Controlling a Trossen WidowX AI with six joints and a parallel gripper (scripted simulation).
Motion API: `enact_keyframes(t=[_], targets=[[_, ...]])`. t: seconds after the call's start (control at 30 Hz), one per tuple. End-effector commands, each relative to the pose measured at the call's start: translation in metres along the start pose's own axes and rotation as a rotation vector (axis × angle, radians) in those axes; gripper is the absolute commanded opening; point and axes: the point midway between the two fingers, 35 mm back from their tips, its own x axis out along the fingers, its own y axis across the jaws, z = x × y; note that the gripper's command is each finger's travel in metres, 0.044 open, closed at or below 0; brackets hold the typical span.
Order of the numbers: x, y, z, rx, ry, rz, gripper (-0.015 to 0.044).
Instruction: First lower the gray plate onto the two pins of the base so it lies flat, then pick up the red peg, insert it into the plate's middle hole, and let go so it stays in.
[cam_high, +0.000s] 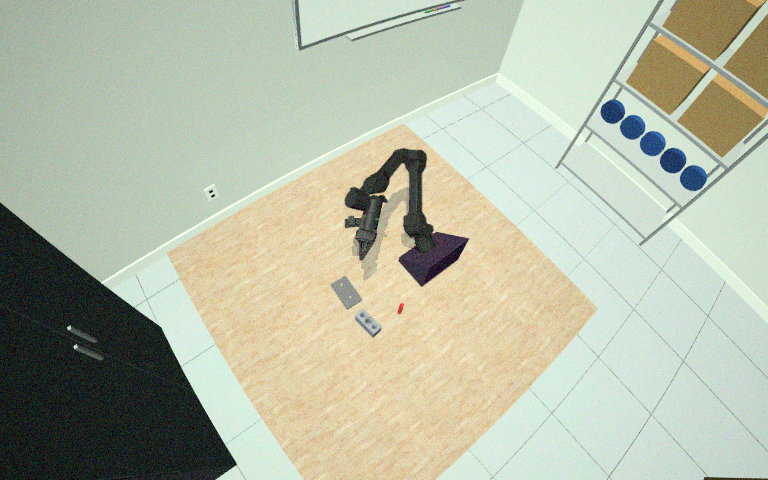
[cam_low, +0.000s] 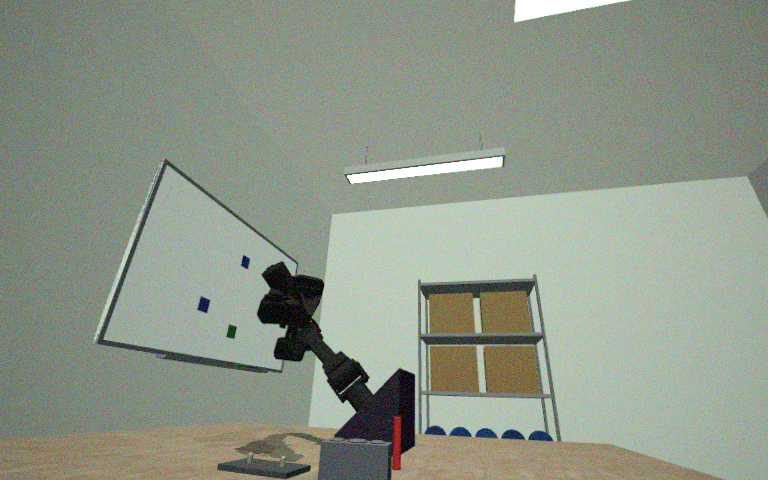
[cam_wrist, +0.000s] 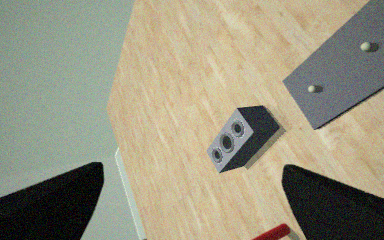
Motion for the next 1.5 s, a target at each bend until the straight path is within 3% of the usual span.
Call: enact_keyframes(t=[0.0, 0.43, 0.9, 1.1, 1.33, 1.47], targets=[[0.000, 0.000, 0.000, 0.000, 0.000, 0.000, 0.0426], [0.062, 0.025, 0.000, 0.307, 0.095, -0.397, 0.0440], [0.165, 0.037, -0.039, 0.515, -0.119, -0.841, 0.0440], [0.194, 0.034, -0.059, 0.586, -0.270, -0.956, 0.0440], [0.196, 0.032, -0.060, 0.588, -0.276, -0.960, 0.0440], [0.212, 0.005, -0.063, 0.588, -0.277, -0.960, 0.0440]])
